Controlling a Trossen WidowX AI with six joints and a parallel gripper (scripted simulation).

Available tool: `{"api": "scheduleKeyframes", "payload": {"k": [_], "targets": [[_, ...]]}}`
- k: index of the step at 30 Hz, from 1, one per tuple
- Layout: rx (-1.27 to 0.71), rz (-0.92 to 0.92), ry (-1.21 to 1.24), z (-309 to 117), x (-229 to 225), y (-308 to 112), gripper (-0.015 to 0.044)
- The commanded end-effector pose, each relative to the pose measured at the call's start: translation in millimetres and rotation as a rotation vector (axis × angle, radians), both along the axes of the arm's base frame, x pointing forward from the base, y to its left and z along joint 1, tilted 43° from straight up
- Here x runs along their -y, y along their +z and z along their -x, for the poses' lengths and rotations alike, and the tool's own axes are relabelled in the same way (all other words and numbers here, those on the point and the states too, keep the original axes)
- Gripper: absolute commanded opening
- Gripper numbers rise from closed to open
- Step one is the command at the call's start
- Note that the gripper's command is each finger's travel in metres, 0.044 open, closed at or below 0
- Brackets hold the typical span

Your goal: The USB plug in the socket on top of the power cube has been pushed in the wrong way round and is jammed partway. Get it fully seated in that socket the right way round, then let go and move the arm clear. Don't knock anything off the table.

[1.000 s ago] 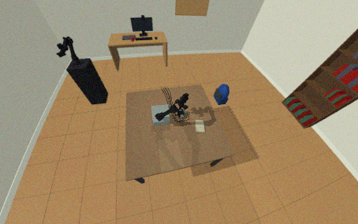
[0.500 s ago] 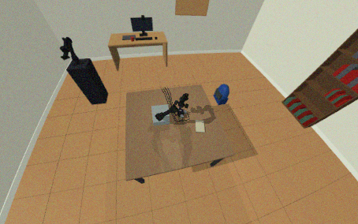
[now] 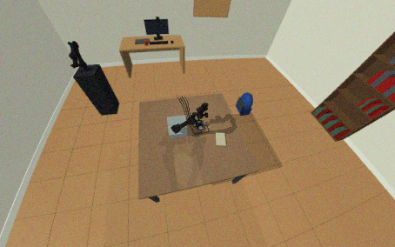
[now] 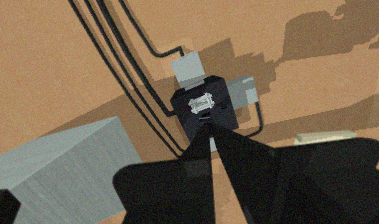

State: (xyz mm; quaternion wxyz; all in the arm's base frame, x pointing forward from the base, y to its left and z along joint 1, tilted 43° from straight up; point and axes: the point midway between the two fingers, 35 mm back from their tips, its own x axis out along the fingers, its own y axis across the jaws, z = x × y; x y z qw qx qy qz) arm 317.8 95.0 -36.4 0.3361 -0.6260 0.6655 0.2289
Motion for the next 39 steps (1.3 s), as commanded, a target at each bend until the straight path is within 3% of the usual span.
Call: {"api": "scheduleKeyframes", "payload": {"k": [1, 8, 39], "targets": [[-0.081, 0.001, 0.088, 0.1, -0.1, -0.2, 0.0], [-0.179, 0.002, 0.194, 0.1, -0.1, -0.2, 0.0], [-0.171, -0.013, 0.188, -0.3, 0.5, -2.5, 0.0]]}}
